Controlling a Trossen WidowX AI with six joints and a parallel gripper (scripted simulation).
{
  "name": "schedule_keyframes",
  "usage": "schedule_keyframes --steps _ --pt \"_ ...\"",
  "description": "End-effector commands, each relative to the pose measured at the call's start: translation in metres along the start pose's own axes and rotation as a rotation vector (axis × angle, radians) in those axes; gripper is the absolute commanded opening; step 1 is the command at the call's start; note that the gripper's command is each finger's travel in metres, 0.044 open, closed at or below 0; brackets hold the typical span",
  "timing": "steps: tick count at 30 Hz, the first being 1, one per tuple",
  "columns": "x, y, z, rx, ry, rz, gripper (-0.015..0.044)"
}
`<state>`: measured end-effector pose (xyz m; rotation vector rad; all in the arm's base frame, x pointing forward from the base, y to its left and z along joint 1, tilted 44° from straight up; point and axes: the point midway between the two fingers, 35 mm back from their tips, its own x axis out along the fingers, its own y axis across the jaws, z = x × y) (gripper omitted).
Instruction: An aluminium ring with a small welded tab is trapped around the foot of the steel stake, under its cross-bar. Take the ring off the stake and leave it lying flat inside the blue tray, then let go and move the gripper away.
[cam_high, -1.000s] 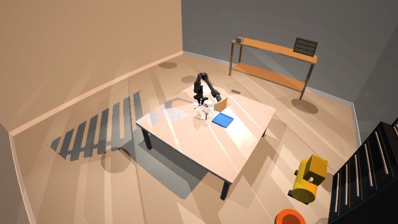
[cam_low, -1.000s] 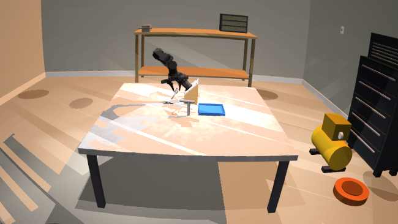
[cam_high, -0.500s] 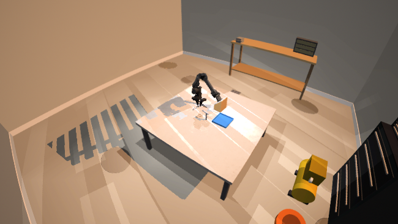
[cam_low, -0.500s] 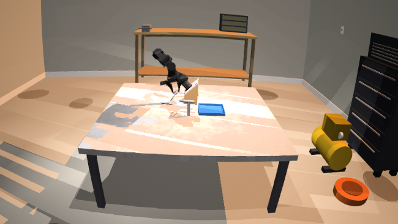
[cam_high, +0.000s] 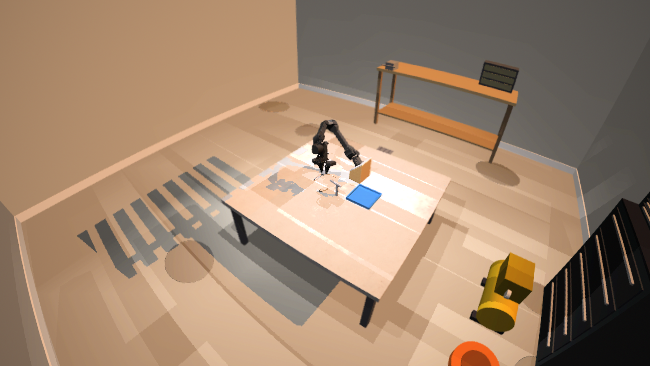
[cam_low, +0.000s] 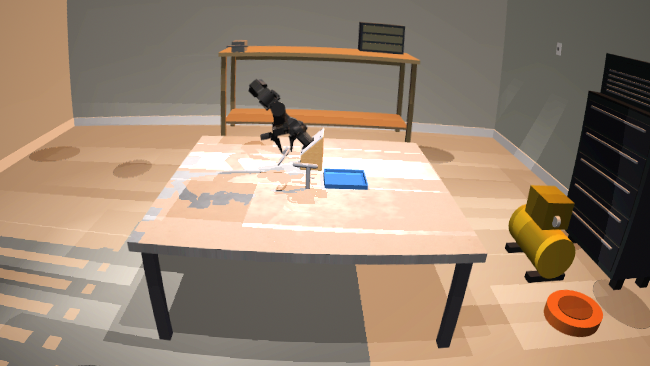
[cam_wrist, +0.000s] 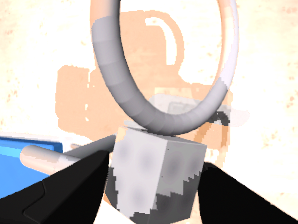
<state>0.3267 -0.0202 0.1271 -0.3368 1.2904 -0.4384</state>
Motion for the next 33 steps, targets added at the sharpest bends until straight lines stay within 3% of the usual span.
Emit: schedule_keyframes --steps 1,33 --pt "-0.002 -0.005 0.001 -0.036 -0.015 0.014 0.0" --pt "-0.01 -0.06 -0.012 -0.529 -0.156 0.059 0.0"
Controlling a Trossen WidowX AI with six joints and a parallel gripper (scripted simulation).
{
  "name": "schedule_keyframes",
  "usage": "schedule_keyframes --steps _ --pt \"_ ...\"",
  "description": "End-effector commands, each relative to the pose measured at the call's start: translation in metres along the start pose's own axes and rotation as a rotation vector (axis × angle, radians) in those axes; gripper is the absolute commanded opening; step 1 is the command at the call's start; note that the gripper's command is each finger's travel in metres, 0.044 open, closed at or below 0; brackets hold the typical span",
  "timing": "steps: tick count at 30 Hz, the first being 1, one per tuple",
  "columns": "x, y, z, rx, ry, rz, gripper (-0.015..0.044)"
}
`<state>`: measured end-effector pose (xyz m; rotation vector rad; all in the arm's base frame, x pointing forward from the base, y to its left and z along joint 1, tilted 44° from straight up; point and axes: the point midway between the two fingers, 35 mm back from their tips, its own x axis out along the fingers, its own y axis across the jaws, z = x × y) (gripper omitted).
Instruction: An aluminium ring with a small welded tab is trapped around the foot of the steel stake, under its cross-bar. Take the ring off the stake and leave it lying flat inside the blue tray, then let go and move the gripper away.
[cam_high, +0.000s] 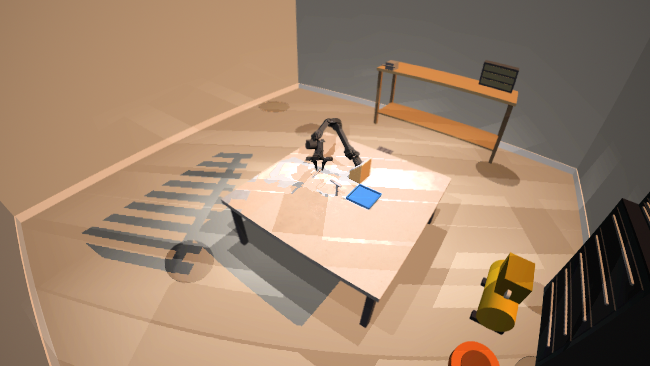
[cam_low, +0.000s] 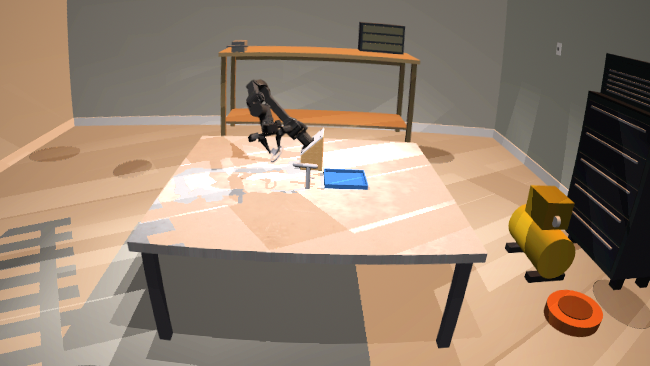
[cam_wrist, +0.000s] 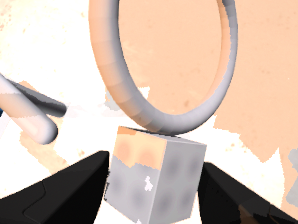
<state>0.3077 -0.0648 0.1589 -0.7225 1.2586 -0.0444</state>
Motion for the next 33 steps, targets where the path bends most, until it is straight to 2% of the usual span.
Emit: schedule_keyframes --steps 1,33 --pt "-0.002 -0.003 -0.004 -0.06 -0.022 -0.001 0.0" --pt "-0.022 -0.037 -0.042 -0.598 -0.143 -0.131 0.0"
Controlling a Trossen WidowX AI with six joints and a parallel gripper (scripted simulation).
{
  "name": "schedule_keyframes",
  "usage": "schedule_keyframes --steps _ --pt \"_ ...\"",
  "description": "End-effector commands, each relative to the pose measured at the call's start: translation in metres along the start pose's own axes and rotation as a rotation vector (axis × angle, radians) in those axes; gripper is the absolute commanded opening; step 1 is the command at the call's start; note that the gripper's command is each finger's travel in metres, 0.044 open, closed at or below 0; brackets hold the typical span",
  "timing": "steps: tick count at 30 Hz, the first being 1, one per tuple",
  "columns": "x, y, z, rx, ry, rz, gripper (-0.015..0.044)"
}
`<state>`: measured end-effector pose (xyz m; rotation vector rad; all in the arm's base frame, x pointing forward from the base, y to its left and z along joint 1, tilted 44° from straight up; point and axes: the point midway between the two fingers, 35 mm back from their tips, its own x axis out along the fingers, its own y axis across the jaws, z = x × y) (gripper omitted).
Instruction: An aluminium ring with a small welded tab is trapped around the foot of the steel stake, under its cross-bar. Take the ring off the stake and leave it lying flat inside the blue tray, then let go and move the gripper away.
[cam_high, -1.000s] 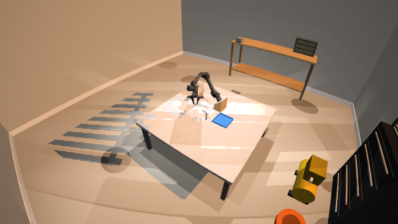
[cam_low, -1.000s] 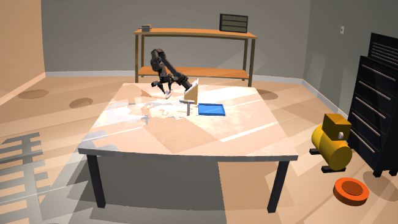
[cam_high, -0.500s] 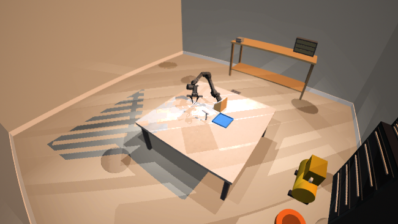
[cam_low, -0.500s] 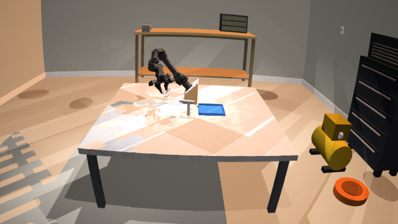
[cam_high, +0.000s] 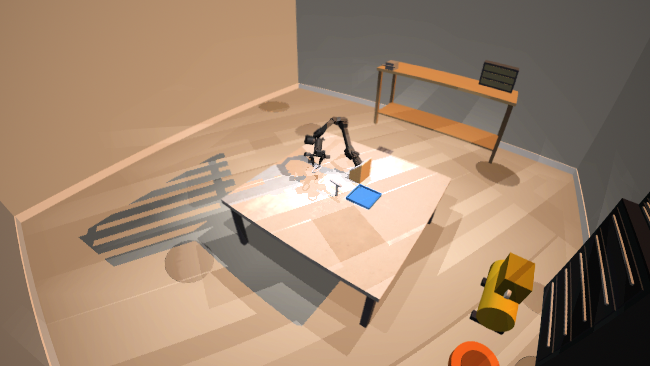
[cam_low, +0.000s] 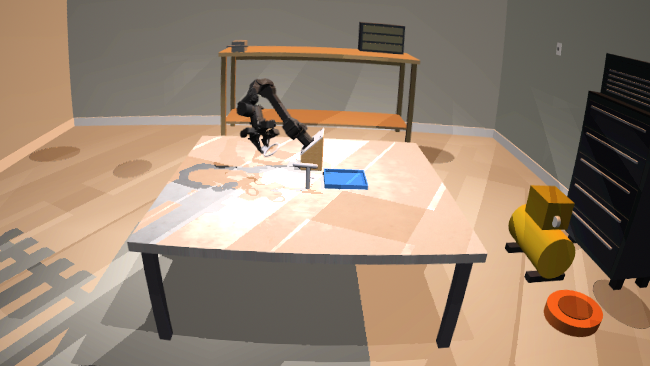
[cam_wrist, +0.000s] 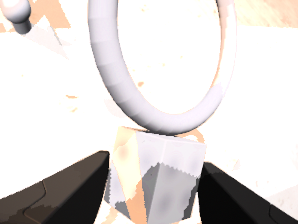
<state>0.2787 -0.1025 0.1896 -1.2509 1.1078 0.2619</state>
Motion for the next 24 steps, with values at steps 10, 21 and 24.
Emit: schedule_keyframes --steps 10,21,24 --pt "-0.011 -0.002 -0.017 -0.226 -0.016 -0.077 0.0" --pt "-0.021 -0.004 -0.031 -0.429 0.0 -0.149 0.0" --pt "-0.023 -0.004 -0.035 -0.485 0.008 -0.168 0.0"
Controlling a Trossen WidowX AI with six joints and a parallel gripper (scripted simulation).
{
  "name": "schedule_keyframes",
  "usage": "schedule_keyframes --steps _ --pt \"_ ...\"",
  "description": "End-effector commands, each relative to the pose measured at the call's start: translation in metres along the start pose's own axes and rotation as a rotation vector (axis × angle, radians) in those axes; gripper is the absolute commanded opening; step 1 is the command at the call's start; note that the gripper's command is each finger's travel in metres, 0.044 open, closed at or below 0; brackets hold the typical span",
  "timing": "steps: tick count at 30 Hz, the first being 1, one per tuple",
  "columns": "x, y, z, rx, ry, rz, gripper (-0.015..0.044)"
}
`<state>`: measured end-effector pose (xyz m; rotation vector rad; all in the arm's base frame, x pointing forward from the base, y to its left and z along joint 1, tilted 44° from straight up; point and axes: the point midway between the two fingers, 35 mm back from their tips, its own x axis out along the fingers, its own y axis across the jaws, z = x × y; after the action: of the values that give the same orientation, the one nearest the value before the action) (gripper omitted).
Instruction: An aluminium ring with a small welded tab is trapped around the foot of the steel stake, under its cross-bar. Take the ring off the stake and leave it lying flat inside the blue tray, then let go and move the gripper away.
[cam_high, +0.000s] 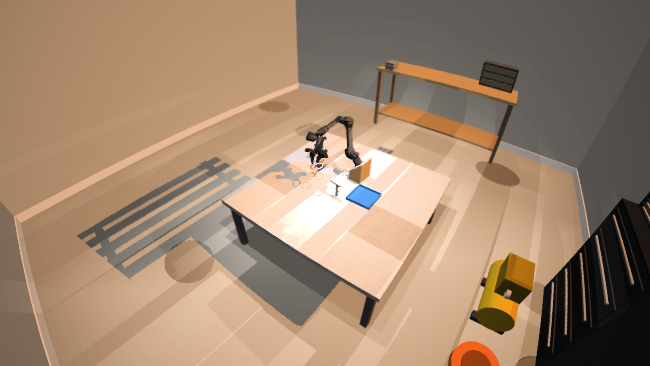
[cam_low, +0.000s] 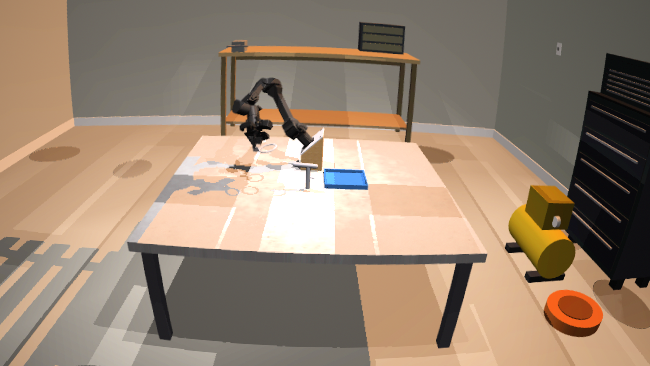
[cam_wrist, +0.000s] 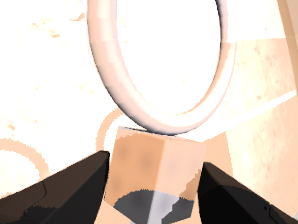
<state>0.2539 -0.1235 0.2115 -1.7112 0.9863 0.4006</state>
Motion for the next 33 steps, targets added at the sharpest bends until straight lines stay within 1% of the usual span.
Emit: schedule_keyframes --steps 1,13,18,33 --pt "-0.003 0.001 -0.003 -0.07 0.006 -0.026 0.0" --pt "-0.015 0.005 -0.017 -0.299 0.057 -0.09 0.0" --pt "-0.015 0.006 -0.018 -0.312 0.06 -0.093 0.0" --pt "0.045 0.031 -0.043 -0.315 0.055 -0.084 0.0"
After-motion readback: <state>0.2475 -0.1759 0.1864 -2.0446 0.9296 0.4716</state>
